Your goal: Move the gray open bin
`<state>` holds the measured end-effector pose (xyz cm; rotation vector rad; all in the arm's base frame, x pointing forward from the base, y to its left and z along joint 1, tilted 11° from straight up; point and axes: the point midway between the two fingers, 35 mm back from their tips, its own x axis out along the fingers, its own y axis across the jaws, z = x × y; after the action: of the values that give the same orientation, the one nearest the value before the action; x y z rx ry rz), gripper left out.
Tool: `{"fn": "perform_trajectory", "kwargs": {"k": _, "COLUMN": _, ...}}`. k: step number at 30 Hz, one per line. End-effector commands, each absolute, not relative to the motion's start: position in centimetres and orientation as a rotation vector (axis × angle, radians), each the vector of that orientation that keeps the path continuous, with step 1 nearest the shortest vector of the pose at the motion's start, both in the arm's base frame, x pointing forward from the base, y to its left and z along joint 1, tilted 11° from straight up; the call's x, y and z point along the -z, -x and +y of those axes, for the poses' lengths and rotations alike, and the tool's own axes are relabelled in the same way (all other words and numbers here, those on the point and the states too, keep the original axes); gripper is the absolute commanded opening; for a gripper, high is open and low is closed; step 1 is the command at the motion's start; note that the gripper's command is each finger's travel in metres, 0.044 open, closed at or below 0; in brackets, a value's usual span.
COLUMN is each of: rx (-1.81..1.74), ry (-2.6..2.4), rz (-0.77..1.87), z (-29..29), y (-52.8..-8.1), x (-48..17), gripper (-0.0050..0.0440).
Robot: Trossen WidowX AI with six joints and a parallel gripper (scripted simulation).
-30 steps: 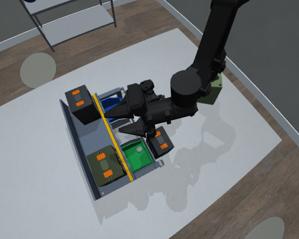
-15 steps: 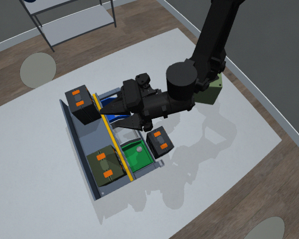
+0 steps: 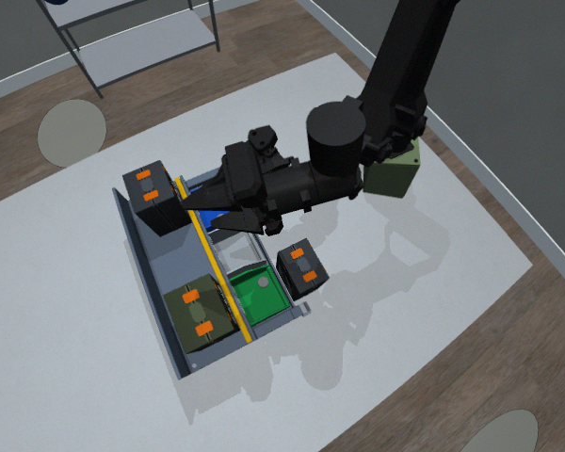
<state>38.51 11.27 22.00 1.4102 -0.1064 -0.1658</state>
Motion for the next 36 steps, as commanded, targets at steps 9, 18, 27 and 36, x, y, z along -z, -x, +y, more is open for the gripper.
{"fn": "perform_trajectory", "kwargs": {"k": 9, "rx": 0.133, "ry": -1.306, "rz": -0.109, "z": 10.0, "y": -38.4, "x": -24.4, "gripper": 0.044}}
{"fn": "perform_trajectory", "kwargs": {"k": 18, "rx": 0.133, "ry": -1.306, "rz": -0.109, "z": 10.0, "y": -38.4, "x": -24.4, "gripper": 0.044}}
{"fn": "perform_trajectory", "kwargs": {"k": 27, "rx": 0.122, "ry": -1.191, "rz": -0.096, "z": 8.8, "y": -38.3, "x": -25.5, "gripper": 0.044}}
{"fn": "perform_trajectory", "kwargs": {"k": 36, "rx": 0.122, "ry": -1.191, "rz": -0.096, "z": 8.8, "y": -38.3, "x": -25.5, "gripper": 0.044}}
